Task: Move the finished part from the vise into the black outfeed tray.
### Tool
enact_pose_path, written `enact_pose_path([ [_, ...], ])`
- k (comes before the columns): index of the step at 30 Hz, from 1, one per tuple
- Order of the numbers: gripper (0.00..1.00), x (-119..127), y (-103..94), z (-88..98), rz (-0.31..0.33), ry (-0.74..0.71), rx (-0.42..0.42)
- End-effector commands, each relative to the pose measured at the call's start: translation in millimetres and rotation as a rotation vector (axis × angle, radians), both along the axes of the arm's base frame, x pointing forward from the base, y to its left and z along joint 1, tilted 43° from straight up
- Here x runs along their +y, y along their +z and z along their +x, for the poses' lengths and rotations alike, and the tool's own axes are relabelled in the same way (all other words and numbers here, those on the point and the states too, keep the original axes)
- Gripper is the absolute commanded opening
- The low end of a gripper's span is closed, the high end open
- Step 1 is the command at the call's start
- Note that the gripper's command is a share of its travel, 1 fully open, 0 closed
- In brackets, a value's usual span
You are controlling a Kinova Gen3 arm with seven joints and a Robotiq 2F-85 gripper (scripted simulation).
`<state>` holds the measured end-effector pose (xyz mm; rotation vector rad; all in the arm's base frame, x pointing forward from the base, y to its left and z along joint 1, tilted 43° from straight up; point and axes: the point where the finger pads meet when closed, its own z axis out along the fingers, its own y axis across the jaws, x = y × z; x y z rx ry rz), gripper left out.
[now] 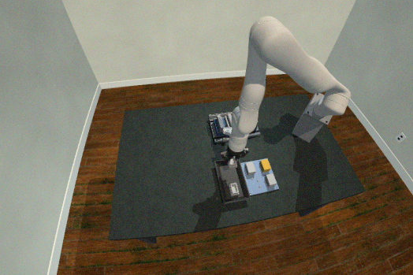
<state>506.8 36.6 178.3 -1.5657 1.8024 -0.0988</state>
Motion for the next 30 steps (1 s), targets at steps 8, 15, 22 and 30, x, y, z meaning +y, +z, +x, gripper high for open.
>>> enact_pose_path([
  [8, 0.0, -0.4, 0.3, 0.1, -0.001, -0.001, -0.001],
  [15, 0.0, -0.4, 0.3, 0.1, -0.001, -0.001, -0.001],
  [22, 0.0, -0.2, 0.0, 0.4, 0.0, -0.001, -0.001],
  [30, 0.0, 0.9, -2.2, 2.1, 0.0, -0.001, -0.001],
])
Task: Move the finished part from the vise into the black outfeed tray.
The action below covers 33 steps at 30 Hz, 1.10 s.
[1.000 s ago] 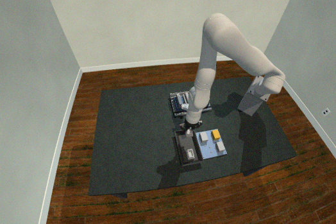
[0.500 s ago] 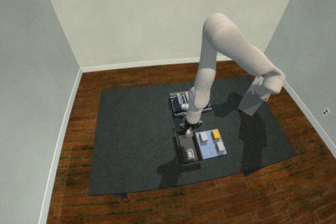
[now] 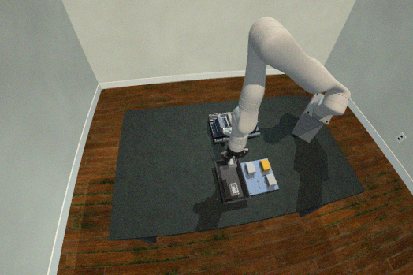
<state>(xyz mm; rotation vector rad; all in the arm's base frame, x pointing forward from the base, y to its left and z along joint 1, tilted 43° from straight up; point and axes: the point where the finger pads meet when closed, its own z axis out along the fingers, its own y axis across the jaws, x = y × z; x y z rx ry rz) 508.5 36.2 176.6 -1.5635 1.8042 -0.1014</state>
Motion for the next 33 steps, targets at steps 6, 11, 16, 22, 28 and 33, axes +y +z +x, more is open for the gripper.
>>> enact_pose_path([
  [6, 0.0, 2, -2.5, 1.9, 0.0, 0.002, 0.0],
  [11, 0.0, 4, -6.0, 4.7, 0.0, 0.002, 0.0],
  [16, 0.0, 7, -10.6, 8.2, 0.0, 0.002, 0.0],
  [22, 0.0, 9, -14.9, 11.6, 0.0, 0.002, 0.0],
  [28, 0.0, 13, -22.3, 17.4, 0.0, 0.002, 0.0],
  [33, 0.0, 17, -29.2, 22.8, 0.0, 0.002, 0.0],
])
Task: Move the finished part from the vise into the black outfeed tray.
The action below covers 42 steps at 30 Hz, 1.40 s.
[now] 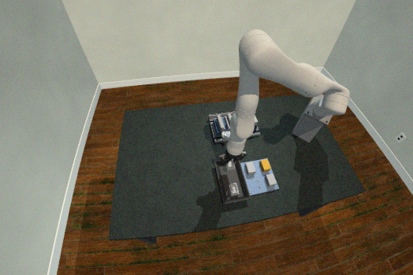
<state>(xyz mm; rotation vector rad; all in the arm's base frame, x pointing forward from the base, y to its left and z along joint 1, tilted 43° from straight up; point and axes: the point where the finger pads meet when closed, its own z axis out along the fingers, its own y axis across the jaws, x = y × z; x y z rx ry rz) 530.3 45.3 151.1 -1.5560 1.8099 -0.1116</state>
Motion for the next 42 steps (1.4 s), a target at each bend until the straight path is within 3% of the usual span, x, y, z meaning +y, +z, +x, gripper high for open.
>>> enact_pose_path([
  [1, 0.0, 9, -5.2, 2.1, 0.003, 0.012, 0.004],
  [21, 0.0, 23, -31.0, 22.3, 0.003, 0.012, 0.004],
  [42, 0.0, 30, -44.1, 32.6, 0.003, 0.012, 0.004],
])
